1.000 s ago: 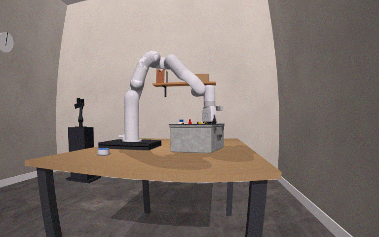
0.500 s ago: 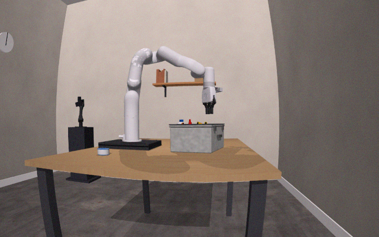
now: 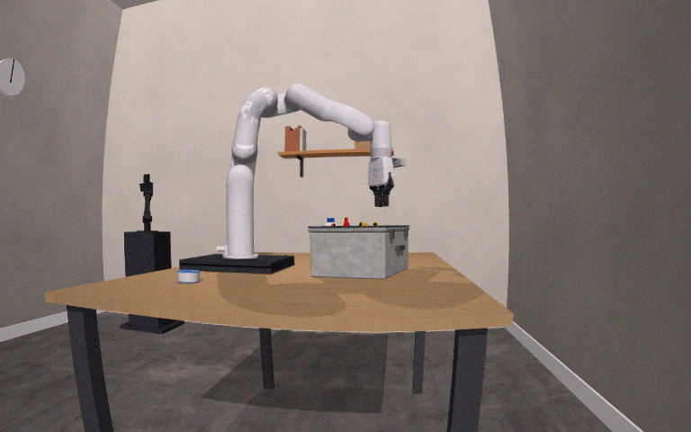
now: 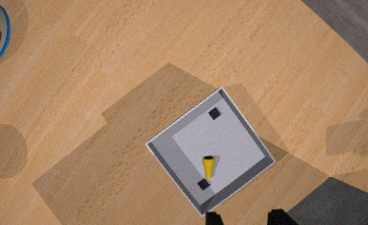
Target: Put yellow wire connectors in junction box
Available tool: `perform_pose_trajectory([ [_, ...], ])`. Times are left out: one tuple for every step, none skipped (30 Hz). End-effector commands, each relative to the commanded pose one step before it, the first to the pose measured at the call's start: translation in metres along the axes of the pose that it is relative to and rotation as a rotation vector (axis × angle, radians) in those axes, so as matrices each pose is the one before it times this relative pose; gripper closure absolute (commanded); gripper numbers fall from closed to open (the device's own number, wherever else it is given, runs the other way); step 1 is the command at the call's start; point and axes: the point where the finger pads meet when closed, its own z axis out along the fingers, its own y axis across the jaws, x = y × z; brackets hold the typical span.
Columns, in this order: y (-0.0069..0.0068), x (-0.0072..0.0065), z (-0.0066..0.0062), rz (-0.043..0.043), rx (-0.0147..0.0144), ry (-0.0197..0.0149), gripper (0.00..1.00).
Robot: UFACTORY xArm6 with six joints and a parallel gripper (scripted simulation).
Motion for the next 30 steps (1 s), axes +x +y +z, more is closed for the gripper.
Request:
perform_pose_trajectory([
  [0.00081,0.00101,-0.00214,-0.00018,-0.00191,0.00486,0.7],
  [0.00226,-0.00099,0.00008,-0.00106,0.0,0.0,0.7],
  [0.00551,-0.00248,0.0002,-0.00259,0.0,0.0,0.7],
  [0.00953,-0.00452,0.00036,-0.00452,0.0,0.0,0.7],
  [0.01376,-0.00705,0.00052,-0.00663,0.0,0.0,0.7],
  [0.01769,-0.01004,0.00069,-0.00873,0.0,0.00001,0.7],
  [0.01236,-0.00776,0.0005,-0.00627,0.0,0.0,0.7],
  [0.00642,-0.00429,0.00026,-0.00332,0.0,0.0,0.7],
  [0.0084,-0.00588,0.00035,-0.00442,0.0,0.0,0.7],
  [0.00944,-0.007,0.0004,-0.00506,0.0,0.0,0.7],
  [0.00944,-0.00743,0.00041,-0.00518,0.0,0.0,0.7],
  [0.00896,-0.00749,0.0004,-0.00504,0.0,0.0,0.7],
  [0.0,0.0,0.0,0.0,0.0,0.0,0.7],
  [0.0,0.0,0.0,0.0,0.0,0.0,0.7],
  [0.02364,-0.02185,0.0011,-0.01392,0.0,0.00001,0.7],
  [0.00698,-0.00724,0.00034,-0.00435,0.0,0.0,0.7],
  [0.00505,-0.00547,0.00025,-0.00322,0.0,0.0,0.7],
  [0.00593,-0.00669,0.00031,-0.00388,0.0,0.0,0.7],
  [0.00728,-0.00863,0.00039,-0.0049,0.0,0.0,0.7],
  [0.00751,-0.00945,0.00041,-0.00524,0.0,0.0,0.7],
  [0.00702,-0.00939,0.0004,-0.00509,0.0,0.0,0.7],
  [0.00651,-0.00924,0.00039,-0.00492,0.0,0.0,0.7],
  [0.00618,-0.00932,0.00038,-0.00487,0.0,0.0,0.7],
  [0.00594,-0.00953,0.00039,-0.00489,0.0,0.0,0.7],
  [0.00569,-0.00972,0.00039,-0.00491,-0.00001,0.0,0.7],
  [0.00541,-0.00988,0.00039,-0.00491,-0.00001,0.0,0.7],
  [0.00515,-0.01006,0.00039,-0.00493,-0.00001,0.0,0.7],
  [0.00485,-0.01018,0.00039,-0.00493,-0.00001,0.0,0.7],
  [0.00454,-0.01027,0.00039,-0.00491,-0.00001,0.0,0.7],
  [0.0,0.0,0.0,0.0,0.0,0.0,0.7],
])
